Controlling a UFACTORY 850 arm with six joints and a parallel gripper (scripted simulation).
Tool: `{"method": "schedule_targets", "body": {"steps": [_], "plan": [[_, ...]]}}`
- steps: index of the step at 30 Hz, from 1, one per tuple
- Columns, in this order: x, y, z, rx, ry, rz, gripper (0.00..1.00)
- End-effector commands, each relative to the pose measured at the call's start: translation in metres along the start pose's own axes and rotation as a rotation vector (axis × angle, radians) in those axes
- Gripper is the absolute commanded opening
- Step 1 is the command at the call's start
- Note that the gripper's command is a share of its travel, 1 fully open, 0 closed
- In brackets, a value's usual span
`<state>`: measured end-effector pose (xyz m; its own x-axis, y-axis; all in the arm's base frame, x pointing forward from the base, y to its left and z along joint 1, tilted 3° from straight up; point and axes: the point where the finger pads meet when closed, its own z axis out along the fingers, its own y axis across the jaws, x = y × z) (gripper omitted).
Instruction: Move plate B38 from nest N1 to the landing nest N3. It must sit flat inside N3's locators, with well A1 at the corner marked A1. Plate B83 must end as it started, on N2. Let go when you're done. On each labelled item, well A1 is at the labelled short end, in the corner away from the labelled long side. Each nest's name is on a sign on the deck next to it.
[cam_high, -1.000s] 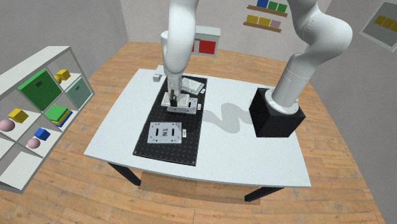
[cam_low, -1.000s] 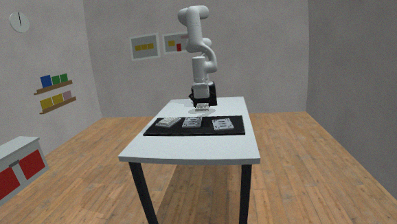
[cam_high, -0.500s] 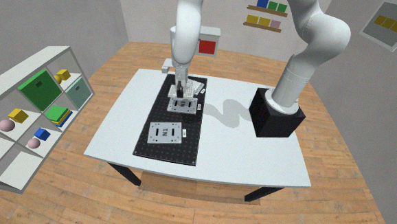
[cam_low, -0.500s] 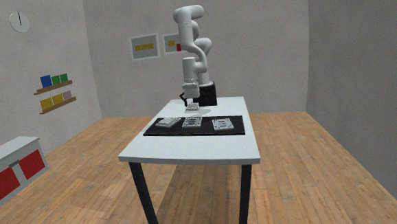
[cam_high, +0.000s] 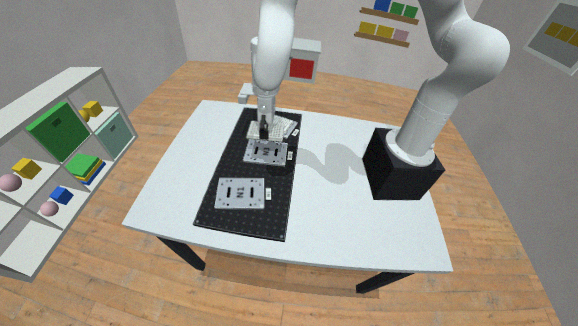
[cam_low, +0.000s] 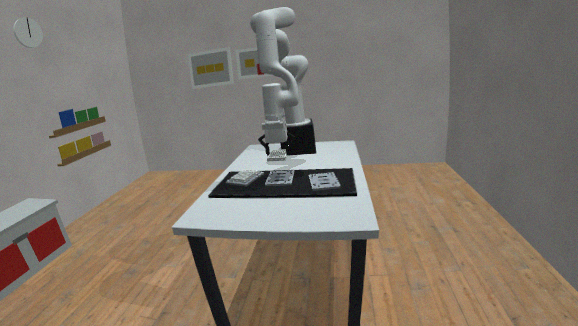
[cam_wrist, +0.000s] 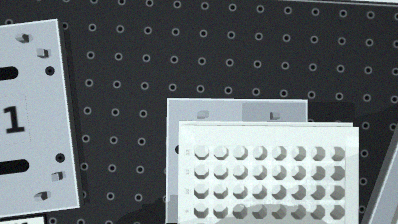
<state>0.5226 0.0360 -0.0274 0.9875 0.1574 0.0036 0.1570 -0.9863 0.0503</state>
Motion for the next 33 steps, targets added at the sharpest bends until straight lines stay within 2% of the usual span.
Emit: {"method": "schedule_targets", "body": {"steps": [1,9,33], "plan": [[0.001,0.000,-0.001,0.000,0.002,0.000,0.00],[0.001,0.000,-0.001,0.000,0.002,0.000,0.00],[0.001,0.000,0.033,0.000,0.002,0.000,0.00]]}}
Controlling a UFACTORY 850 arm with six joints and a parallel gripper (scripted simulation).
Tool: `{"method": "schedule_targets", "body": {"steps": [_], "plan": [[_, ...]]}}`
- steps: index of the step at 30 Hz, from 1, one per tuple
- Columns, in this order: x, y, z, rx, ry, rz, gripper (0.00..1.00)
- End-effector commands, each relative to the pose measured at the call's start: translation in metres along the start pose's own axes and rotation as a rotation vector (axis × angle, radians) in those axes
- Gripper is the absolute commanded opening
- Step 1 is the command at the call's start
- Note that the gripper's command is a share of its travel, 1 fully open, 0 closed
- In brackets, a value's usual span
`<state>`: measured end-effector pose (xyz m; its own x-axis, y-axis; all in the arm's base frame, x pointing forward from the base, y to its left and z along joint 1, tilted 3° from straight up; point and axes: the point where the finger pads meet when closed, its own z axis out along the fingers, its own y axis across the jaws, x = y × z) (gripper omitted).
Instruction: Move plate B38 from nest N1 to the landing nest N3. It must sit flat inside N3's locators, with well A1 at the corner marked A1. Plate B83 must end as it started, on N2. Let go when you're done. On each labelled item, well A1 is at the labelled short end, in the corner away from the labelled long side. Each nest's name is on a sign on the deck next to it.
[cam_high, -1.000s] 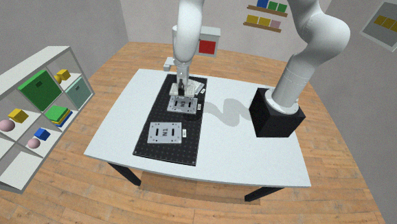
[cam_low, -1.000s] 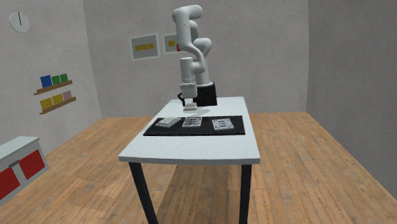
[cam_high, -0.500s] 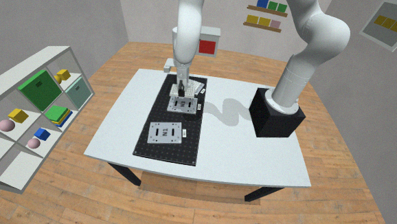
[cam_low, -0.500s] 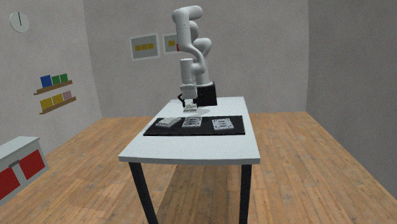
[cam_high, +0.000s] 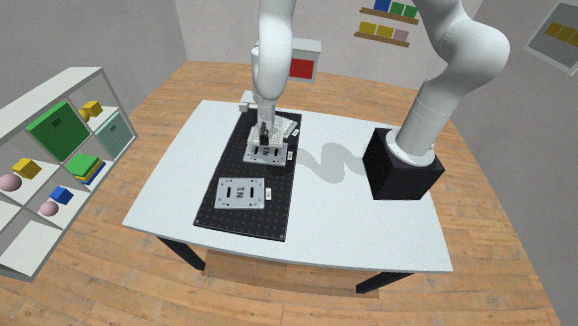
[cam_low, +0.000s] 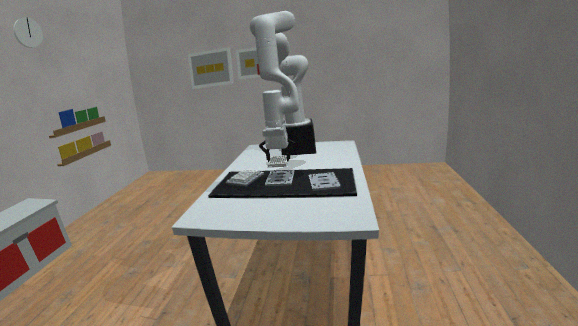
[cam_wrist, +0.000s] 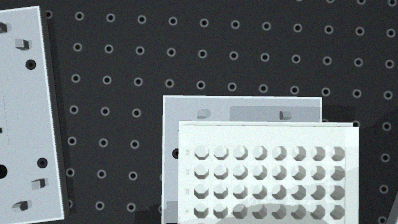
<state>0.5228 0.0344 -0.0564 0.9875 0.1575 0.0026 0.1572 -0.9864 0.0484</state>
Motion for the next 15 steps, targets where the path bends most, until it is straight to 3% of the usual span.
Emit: {"method": "schedule_targets", "body": {"steps": [1,15], "plan": [[0.001,0.000,0.005,-0.002,0.003,0.000,0.00],[0.001,0.000,0.028,-0.002,0.003,0.000,0.00]]}}
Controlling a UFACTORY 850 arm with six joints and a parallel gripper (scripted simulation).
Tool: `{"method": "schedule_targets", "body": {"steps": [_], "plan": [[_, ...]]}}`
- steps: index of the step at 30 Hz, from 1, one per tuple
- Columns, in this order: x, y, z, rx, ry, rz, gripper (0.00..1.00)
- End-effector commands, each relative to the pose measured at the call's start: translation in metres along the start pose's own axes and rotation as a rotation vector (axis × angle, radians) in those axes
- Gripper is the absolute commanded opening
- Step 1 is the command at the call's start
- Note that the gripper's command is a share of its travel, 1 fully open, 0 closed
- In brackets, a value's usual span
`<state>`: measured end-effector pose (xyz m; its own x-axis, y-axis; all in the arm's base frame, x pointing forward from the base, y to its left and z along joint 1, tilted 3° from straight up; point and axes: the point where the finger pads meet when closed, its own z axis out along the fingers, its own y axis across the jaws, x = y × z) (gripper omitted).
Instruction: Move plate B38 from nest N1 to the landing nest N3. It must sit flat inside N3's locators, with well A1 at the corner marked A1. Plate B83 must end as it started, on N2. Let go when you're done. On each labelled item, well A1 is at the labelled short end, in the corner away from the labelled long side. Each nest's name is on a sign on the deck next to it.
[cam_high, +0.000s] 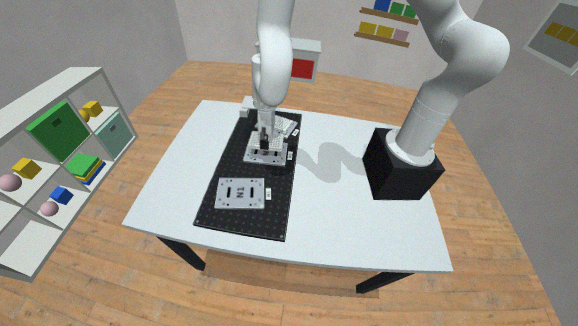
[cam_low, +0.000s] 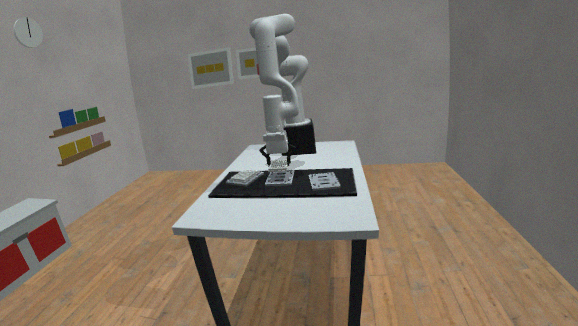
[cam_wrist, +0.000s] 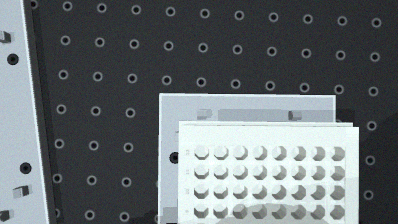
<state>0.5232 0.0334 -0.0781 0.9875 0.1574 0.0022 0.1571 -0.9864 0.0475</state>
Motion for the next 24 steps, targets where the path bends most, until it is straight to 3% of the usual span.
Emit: {"method": "schedule_targets", "body": {"steps": [1,24], "plan": [[0.001,0.000,0.007,-0.003,0.003,0.000,0.00],[0.001,0.000,0.036,-0.003,0.003,0.000,0.00]]}}
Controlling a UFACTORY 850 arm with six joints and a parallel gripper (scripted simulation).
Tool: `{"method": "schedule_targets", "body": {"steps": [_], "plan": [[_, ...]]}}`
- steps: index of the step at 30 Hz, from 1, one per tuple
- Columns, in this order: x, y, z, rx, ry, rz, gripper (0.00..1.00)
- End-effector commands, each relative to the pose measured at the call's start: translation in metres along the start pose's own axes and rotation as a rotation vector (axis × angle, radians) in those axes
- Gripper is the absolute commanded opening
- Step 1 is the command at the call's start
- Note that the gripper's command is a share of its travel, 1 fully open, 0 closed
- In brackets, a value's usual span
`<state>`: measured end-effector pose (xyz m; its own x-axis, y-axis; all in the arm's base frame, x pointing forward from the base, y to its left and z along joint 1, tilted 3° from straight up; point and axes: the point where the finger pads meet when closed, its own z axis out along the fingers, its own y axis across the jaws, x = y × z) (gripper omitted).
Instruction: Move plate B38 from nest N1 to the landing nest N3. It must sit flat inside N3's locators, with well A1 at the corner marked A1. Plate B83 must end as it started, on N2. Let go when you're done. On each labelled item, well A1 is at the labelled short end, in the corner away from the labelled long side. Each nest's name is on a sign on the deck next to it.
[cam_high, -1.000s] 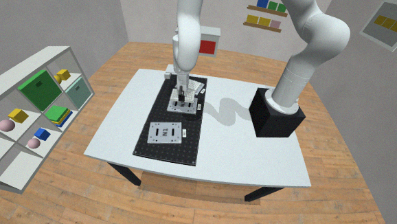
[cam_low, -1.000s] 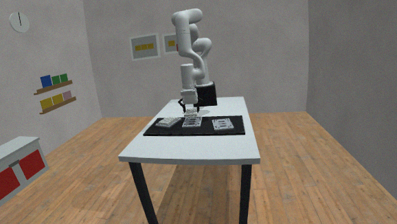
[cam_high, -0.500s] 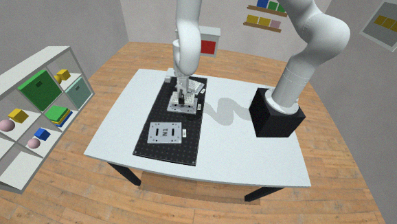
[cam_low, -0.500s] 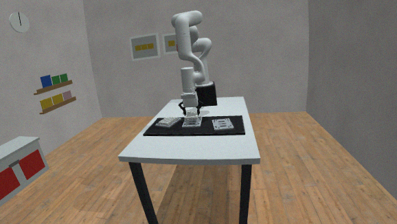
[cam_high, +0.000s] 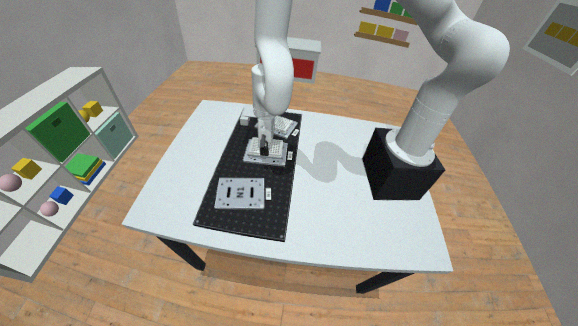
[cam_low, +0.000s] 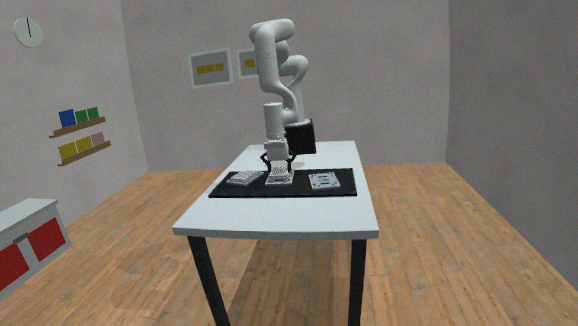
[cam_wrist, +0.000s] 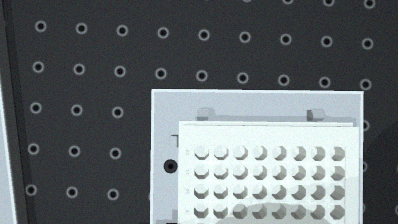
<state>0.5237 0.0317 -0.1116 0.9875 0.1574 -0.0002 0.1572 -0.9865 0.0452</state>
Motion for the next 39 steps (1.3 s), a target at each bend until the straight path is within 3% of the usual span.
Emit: {"method": "schedule_targets", "body": {"steps": [1,39], "plan": [[0.001,0.000,0.002,-0.005,0.005,0.000,0.00],[0.001,0.000,0.015,-0.005,0.005,0.000,0.00]]}}
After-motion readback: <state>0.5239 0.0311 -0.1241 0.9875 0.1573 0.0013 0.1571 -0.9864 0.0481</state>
